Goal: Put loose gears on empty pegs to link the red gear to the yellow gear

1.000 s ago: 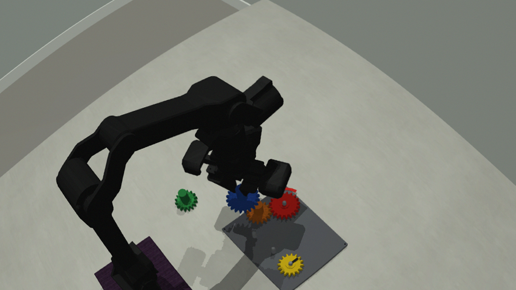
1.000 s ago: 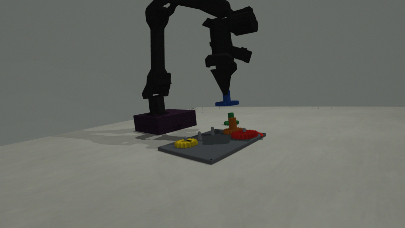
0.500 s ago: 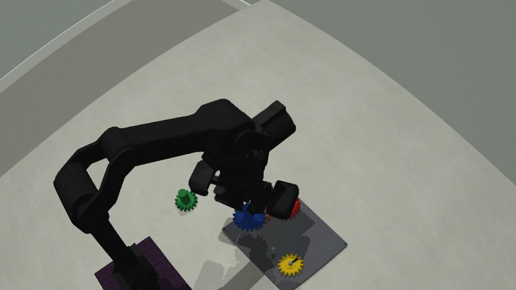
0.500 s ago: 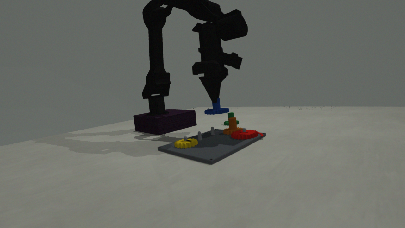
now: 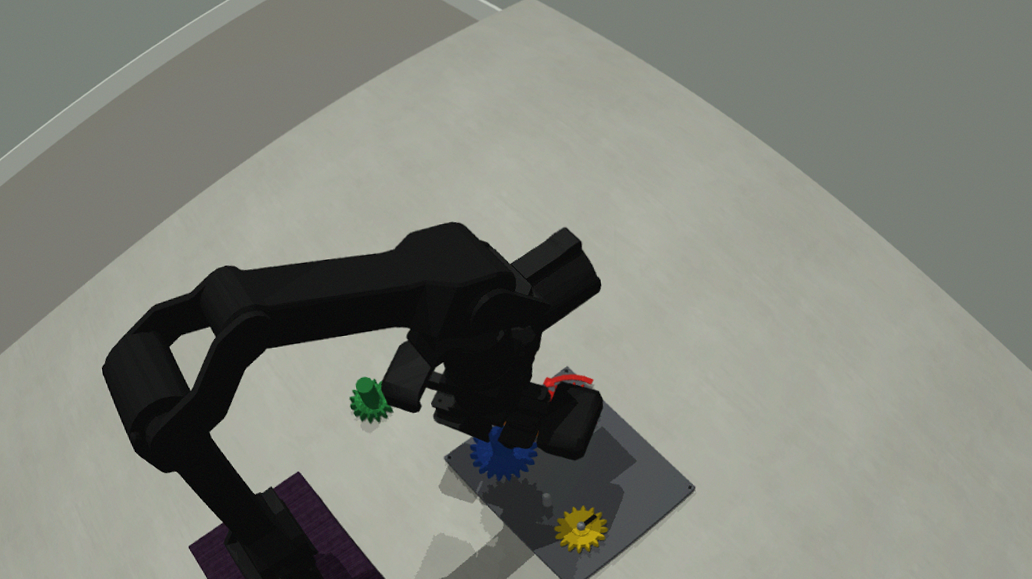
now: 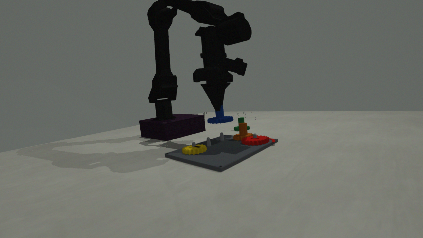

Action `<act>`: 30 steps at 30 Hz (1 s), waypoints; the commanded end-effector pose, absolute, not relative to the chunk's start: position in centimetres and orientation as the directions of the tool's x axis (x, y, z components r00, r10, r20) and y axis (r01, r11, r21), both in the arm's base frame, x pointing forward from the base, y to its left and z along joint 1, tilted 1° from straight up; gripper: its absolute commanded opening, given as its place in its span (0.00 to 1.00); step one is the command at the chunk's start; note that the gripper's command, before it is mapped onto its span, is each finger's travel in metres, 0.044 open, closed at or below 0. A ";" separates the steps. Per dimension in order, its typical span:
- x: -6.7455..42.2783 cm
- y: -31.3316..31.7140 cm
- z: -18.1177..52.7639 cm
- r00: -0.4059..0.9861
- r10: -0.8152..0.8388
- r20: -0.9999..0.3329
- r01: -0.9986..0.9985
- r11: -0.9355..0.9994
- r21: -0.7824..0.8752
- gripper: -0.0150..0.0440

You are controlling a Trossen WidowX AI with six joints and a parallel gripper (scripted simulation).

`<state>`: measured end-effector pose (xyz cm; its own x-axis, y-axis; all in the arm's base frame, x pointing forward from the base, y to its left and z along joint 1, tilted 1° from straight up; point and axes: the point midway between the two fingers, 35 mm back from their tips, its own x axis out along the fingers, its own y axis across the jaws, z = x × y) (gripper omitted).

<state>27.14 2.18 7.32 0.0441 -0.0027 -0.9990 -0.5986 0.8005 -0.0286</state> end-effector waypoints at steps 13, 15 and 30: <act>27.2 2.2 7.4 0.048 0.000 -0.999 -0.742 0.669 -0.036 0.25; 27.2 2.2 7.4 0.048 0.000 -0.999 -0.768 0.639 -0.037 0.25; 27.2 2.2 6.4 0.048 0.000 -0.999 -0.841 0.539 -0.040 0.25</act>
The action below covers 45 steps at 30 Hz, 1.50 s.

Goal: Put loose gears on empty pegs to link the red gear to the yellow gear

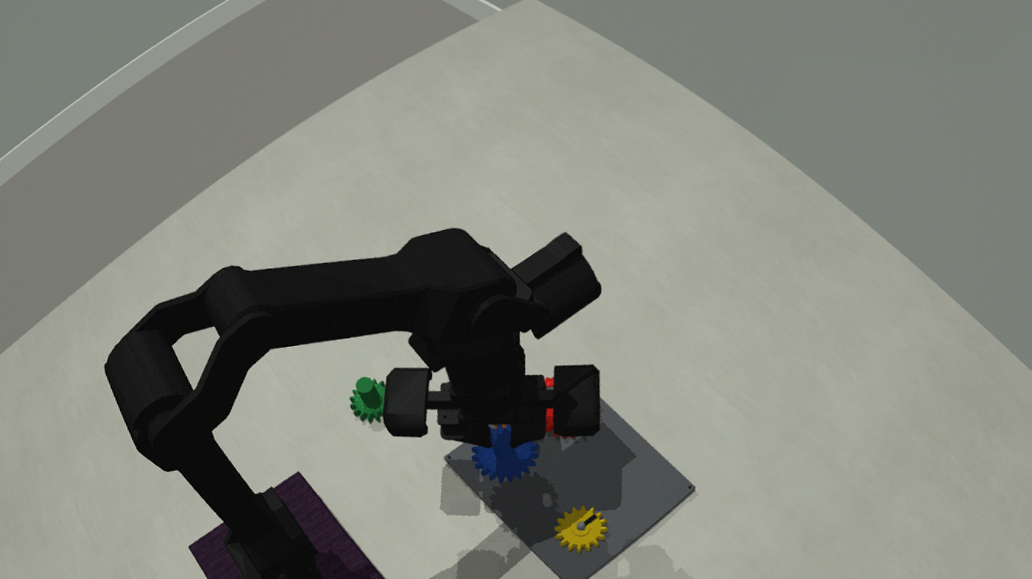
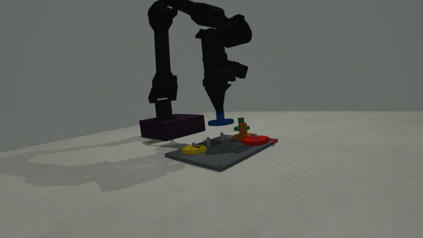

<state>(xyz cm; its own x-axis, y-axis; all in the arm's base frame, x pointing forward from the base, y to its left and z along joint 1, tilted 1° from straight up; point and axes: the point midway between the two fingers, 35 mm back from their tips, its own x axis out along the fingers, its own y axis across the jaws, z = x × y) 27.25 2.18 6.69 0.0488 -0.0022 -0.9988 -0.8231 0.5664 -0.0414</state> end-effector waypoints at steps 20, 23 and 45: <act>27.4 2.2 3.4 0.048 0.000 -0.999 -0.779 0.626 -0.037 0.25; 27.4 2.2 3.3 0.048 0.000 -0.999 -0.744 0.667 -0.035 0.25; 27.4 2.2 2.6 0.048 0.000 -0.999 -0.822 0.568 -0.039 0.25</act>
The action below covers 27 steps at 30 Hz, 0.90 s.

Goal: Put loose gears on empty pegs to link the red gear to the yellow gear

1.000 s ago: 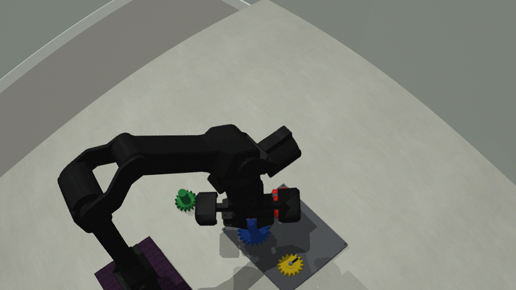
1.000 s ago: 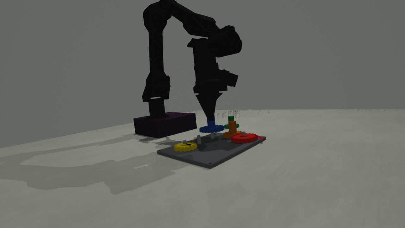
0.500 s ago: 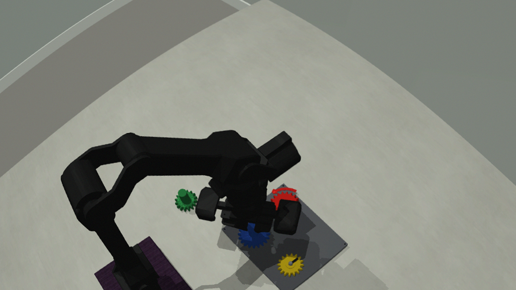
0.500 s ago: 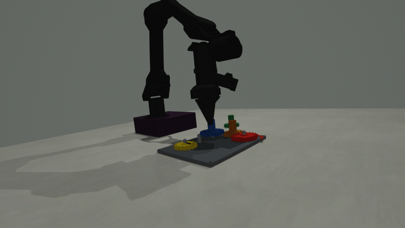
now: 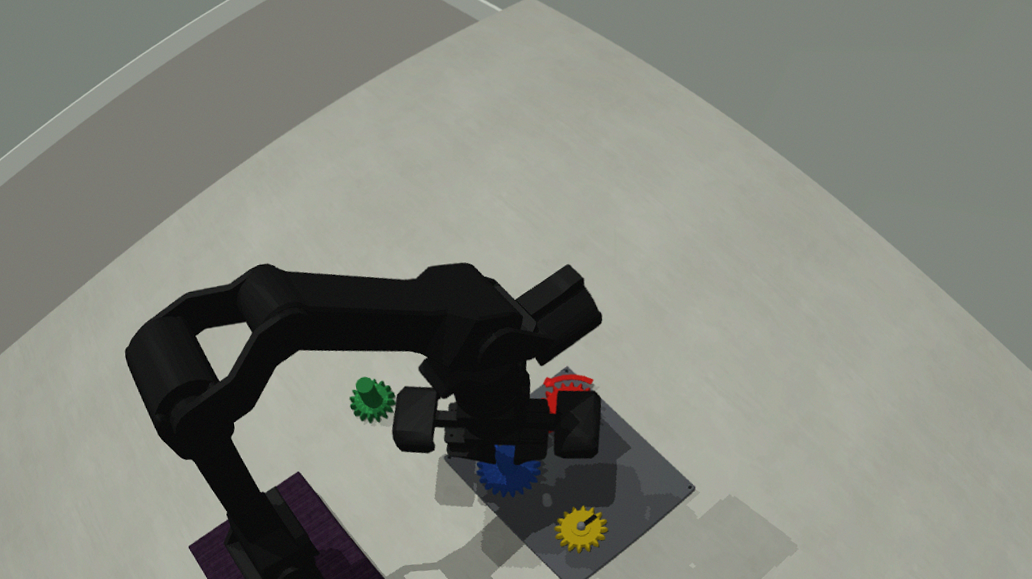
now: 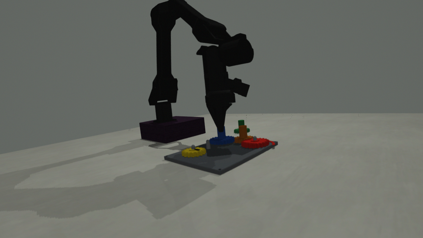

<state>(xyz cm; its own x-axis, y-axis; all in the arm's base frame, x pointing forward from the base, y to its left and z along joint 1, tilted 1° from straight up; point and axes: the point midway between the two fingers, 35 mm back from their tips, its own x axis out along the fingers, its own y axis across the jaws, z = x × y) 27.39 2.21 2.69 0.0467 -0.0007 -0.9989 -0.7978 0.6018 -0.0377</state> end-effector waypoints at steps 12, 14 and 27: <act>27.4 2.2 2.6 0.048 0.000 -0.999 -0.845 0.534 -0.040 0.48; 27.4 2.2 2.8 0.048 0.000 -0.999 -0.822 0.568 -0.039 0.49; 27.2 3.1 6.5 0.045 0.000 -0.999 -0.787 0.616 -0.036 0.58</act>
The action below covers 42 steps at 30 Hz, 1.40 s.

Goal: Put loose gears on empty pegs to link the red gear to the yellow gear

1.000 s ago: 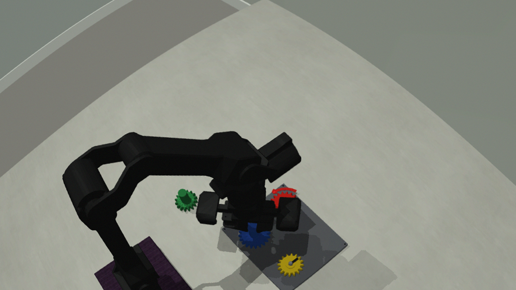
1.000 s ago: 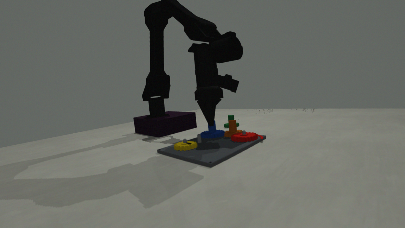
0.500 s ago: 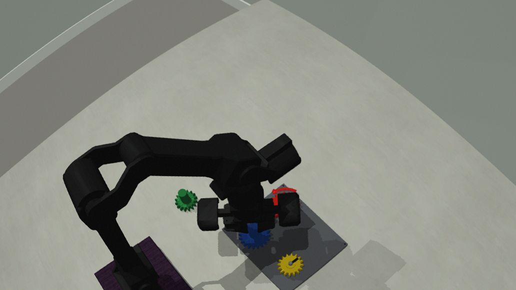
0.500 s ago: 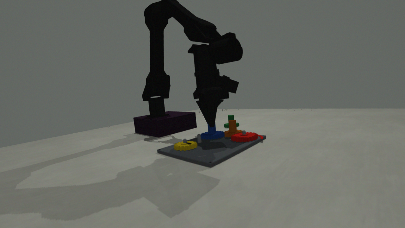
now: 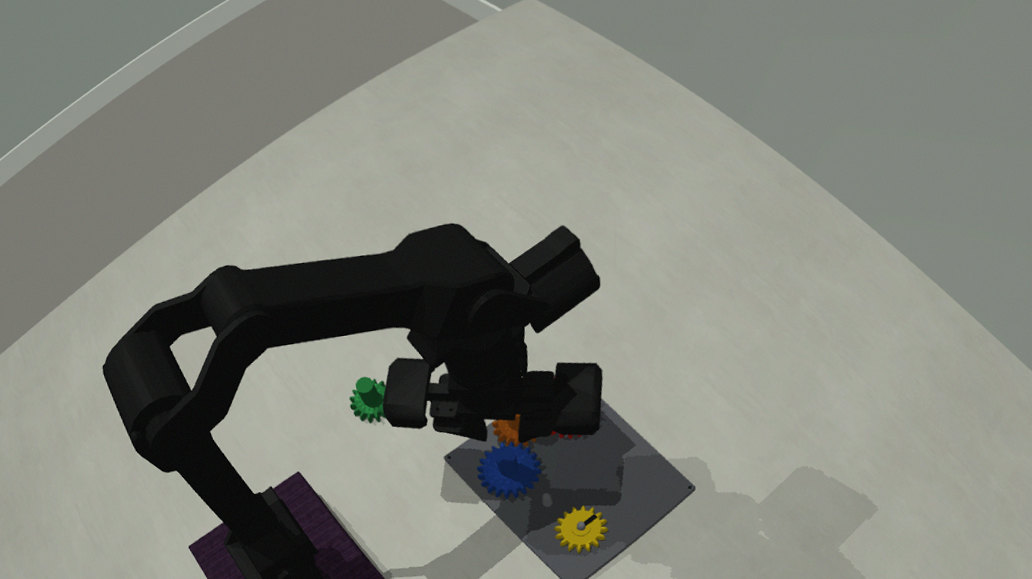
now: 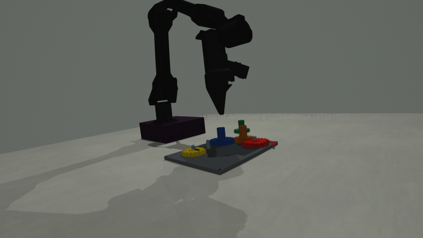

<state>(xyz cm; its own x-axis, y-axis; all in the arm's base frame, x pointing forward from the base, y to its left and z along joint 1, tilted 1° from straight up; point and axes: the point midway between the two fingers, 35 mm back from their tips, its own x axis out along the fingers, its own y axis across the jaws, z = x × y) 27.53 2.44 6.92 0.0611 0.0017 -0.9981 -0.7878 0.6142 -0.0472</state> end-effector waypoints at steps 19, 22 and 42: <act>19.2 18.6 6.2 0.041 0.014 -0.999 -0.622 0.783 -0.015 1.00; 19.2 18.6 5.4 0.041 0.014 -0.999 -0.622 0.783 -0.015 1.00; 19.4 18.6 1.7 0.041 0.014 -0.999 -0.622 0.783 -0.015 1.00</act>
<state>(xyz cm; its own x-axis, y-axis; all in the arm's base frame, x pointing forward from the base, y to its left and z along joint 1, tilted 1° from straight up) 19.37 18.65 2.09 0.0425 0.0150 -0.9990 -0.6236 0.7816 -0.0148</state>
